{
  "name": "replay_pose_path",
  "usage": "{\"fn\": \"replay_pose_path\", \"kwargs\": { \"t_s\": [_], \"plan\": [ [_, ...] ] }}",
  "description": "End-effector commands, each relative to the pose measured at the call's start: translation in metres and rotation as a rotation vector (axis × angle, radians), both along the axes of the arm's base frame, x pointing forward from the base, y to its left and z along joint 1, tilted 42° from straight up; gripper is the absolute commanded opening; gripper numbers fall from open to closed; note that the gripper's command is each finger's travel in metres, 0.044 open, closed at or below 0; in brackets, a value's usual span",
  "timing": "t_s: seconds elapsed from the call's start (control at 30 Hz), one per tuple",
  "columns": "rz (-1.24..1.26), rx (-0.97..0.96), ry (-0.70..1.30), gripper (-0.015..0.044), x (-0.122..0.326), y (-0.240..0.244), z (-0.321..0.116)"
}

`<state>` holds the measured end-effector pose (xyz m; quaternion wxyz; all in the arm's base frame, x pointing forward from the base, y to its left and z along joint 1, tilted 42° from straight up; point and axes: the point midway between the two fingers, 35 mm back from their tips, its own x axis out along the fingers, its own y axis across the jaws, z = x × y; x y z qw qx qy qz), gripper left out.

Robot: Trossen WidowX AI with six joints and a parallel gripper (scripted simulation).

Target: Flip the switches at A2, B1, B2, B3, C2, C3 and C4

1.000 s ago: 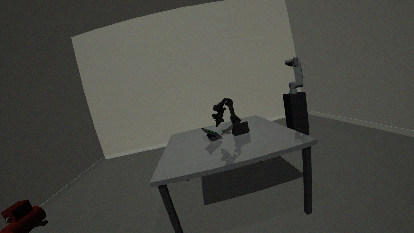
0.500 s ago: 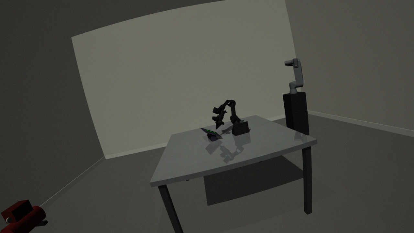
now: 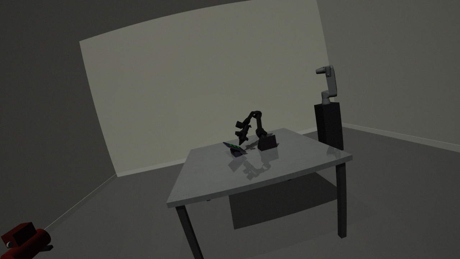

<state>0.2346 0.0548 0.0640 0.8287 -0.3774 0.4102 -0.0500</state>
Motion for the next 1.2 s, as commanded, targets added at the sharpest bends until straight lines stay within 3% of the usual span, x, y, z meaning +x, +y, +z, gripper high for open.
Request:
{"fn": "replay_pose_path", "kwargs": {
  "t_s": [0.0, 1.17],
  "plan": [
    [0.002, -0.004, 0.012, 0.0000, 0.0021, -0.0030, -0.0058],
    [0.002, -0.004, 0.011, 0.0000, 0.0062, -0.0057, -0.0099]
  ]
}}
